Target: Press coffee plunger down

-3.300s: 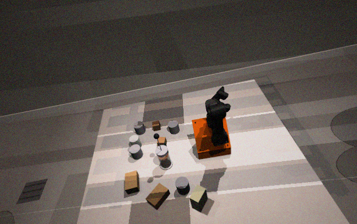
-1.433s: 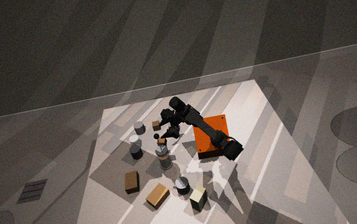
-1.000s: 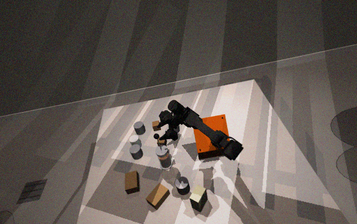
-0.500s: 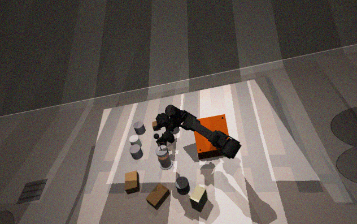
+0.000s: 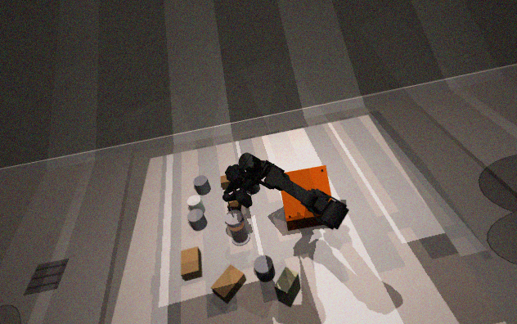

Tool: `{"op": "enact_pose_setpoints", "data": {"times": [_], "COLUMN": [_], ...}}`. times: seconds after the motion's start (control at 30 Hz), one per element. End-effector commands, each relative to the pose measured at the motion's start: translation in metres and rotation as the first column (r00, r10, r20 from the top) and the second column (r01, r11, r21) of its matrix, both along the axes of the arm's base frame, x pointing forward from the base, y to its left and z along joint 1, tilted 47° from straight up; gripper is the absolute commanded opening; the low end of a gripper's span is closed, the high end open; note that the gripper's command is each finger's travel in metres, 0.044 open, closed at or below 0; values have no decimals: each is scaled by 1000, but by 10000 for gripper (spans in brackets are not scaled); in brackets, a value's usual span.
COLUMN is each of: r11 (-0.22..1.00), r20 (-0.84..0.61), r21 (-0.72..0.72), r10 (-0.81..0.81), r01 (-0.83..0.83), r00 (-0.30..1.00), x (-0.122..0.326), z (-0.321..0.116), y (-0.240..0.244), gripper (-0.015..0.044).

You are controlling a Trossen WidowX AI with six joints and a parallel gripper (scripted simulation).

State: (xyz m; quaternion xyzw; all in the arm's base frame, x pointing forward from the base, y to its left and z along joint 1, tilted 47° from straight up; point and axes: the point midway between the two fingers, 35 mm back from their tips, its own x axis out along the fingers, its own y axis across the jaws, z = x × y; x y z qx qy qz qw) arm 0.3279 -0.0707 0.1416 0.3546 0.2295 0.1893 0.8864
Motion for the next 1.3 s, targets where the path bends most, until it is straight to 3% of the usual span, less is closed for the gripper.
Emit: {"op": "enact_pose_setpoints", "data": {"times": [0.0,1.27], "r11": [1000,1000], "r20": [-3,-11], "r21": [1,-6], "r10": [-4,-2], "r01": [4,2], "r00": [1000,1000], "x": [0,7], "z": [-1,-38], "y": [0,30], "gripper": [126,126]}}
